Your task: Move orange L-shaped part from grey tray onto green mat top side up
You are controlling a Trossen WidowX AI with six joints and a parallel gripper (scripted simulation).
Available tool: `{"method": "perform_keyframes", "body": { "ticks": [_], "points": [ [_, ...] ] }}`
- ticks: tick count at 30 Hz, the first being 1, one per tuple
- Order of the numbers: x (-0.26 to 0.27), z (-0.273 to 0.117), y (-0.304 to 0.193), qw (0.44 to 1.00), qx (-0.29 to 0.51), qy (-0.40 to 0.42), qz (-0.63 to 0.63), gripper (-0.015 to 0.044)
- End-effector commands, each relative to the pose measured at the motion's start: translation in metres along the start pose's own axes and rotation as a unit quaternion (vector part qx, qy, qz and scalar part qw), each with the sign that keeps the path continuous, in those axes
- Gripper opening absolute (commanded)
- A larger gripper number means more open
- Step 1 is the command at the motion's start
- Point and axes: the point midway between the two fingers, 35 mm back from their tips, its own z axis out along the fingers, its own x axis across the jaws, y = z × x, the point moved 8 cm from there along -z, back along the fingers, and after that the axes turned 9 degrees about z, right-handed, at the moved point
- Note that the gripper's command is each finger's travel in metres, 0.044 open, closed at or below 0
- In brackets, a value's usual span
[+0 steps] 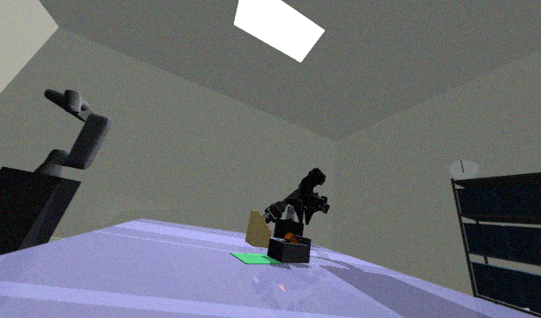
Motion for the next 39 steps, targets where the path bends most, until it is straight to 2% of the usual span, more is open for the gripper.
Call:
{"method": "perform_keyframes", "body": {
  "ticks": [1,16,20,22,27,32,34,39],
  "points": [
    [0.000,0.000,0.000,1.000,0.000,0.000,0.002,0.0180],
    [0.000,0.000,0.000,1.000,0.000,0.000,0.002,0.0180],
    [-0.008,-0.001,0.003,0.996,0.000,-0.001,0.090,0.0280],
    [-0.016,-0.001,0.007,0.984,0.000,-0.001,0.177,0.0280],
    [-0.040,-0.003,0.015,0.904,0.000,-0.003,0.426,0.0280],
    [-0.066,-0.004,0.021,0.761,0.000,-0.004,0.649,0.0280],
    [-0.073,-0.004,0.022,0.715,0.001,-0.004,0.699,0.0280],
    [-0.074,-0.004,0.023,0.709,0.001,-0.004,0.705,0.0280]
  ]
}}
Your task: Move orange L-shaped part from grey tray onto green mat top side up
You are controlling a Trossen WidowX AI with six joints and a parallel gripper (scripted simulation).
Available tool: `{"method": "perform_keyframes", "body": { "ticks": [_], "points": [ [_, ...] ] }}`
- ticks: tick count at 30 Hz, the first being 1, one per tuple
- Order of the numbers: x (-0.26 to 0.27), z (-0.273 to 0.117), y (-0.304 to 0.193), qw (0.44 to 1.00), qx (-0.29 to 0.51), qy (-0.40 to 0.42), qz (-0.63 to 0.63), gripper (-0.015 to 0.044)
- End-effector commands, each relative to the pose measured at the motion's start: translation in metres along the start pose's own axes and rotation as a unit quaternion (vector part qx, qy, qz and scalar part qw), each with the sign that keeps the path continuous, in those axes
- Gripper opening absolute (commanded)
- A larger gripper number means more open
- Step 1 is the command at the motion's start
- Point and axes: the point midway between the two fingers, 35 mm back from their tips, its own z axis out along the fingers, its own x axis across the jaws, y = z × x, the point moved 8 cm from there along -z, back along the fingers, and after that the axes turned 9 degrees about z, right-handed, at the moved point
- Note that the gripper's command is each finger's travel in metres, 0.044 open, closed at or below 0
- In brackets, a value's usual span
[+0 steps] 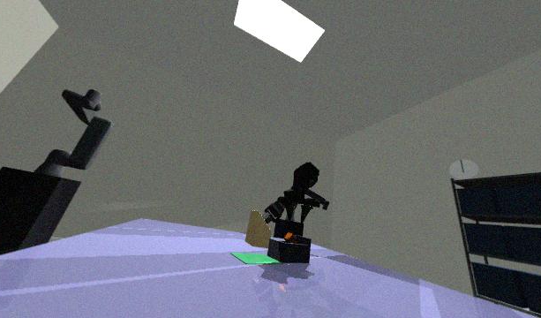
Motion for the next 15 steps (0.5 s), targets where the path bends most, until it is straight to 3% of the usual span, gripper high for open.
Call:
{"method": "perform_keyframes", "body": {
  "ticks": [1,15],
  "points": [
    [0.001,-0.001,0.013,0.993,-0.005,-0.002,0.114,0.0280],
    [0.001,0.030,0.014,0.993,-0.004,-0.001,0.114,0.0280]
  ]
}}
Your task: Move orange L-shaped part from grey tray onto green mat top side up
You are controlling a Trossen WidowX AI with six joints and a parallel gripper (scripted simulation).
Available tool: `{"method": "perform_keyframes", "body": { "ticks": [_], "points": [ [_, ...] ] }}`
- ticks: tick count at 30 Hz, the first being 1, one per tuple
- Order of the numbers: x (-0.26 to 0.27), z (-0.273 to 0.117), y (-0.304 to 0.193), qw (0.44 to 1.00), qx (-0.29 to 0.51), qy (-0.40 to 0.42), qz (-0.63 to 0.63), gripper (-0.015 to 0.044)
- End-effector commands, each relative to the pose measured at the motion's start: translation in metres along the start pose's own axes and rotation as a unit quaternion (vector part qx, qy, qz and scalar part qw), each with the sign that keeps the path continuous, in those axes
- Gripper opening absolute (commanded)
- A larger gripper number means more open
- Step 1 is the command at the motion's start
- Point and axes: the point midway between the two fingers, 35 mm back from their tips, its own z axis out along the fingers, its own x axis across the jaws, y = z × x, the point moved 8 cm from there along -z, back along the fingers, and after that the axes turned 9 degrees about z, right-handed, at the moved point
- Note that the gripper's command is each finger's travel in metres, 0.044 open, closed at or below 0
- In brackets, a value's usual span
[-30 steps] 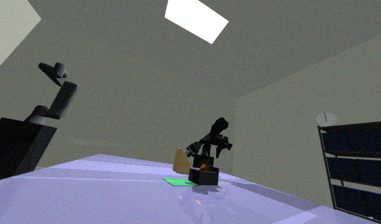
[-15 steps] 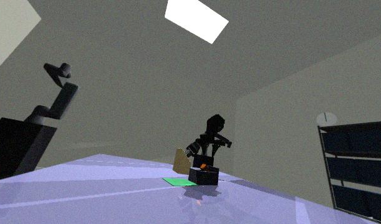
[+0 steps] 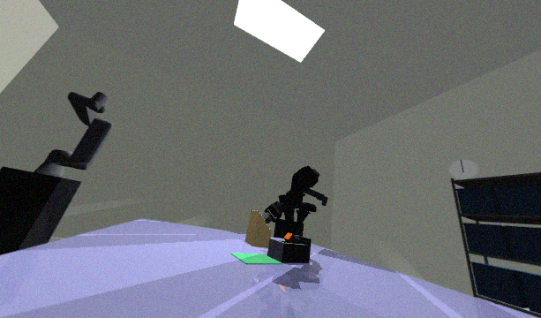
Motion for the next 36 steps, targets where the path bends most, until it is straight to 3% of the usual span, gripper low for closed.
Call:
{"method": "perform_keyframes", "body": {
  "ticks": [1,35,36],
  "points": [
    [-0.001,0.007,0.000,1.000,0.003,0.000,0.005,0.0280],
    [-0.001,0.055,-0.001,1.000,0.004,0.000,0.005,0.0280],
    [0.000,0.052,-0.001,1.000,0.001,0.001,0.001,0.0254]
  ]
}}
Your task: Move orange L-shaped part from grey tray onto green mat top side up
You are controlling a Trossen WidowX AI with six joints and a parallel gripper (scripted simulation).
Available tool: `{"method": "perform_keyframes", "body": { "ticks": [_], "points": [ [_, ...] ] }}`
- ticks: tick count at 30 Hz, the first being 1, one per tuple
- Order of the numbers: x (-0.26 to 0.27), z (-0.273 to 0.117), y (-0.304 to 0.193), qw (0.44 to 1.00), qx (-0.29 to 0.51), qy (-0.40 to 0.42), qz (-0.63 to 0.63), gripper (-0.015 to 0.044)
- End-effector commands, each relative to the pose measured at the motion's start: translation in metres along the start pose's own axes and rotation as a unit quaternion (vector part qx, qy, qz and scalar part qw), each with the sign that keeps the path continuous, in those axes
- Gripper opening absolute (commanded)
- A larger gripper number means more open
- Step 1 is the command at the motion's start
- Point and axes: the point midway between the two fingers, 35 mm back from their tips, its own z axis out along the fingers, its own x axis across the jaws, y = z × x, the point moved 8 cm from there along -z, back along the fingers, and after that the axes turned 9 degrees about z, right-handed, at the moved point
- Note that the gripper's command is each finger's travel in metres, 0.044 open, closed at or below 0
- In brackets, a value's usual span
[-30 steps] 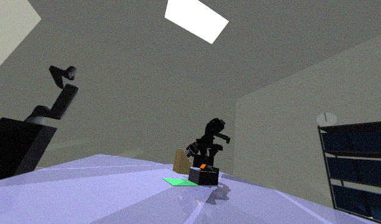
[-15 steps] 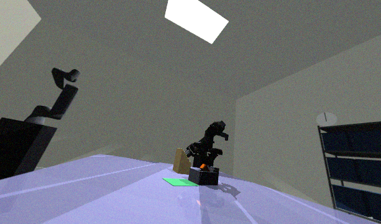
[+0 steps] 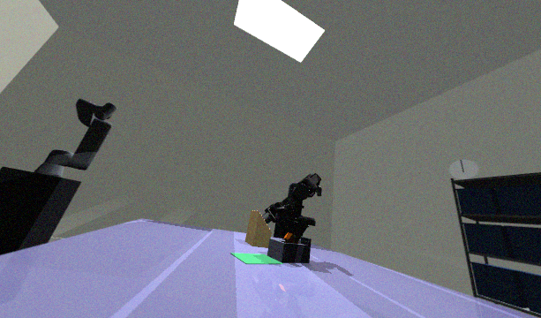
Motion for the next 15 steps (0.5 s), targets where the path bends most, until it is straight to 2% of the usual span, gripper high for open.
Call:
{"method": "perform_keyframes", "body": {
  "ticks": [1,3,15],
  "points": [
    [0.0001,-0.0004,0.0000,1.000,0.000,0.000,0.000,0.0228],
    [0.0001,-0.0004,0.0000,1.000,0.000,0.000,0.000,0.0175],
    [0.0001,-0.0004,0.0000,1.000,0.000,0.000,0.000,0.0095]
  ]
}}
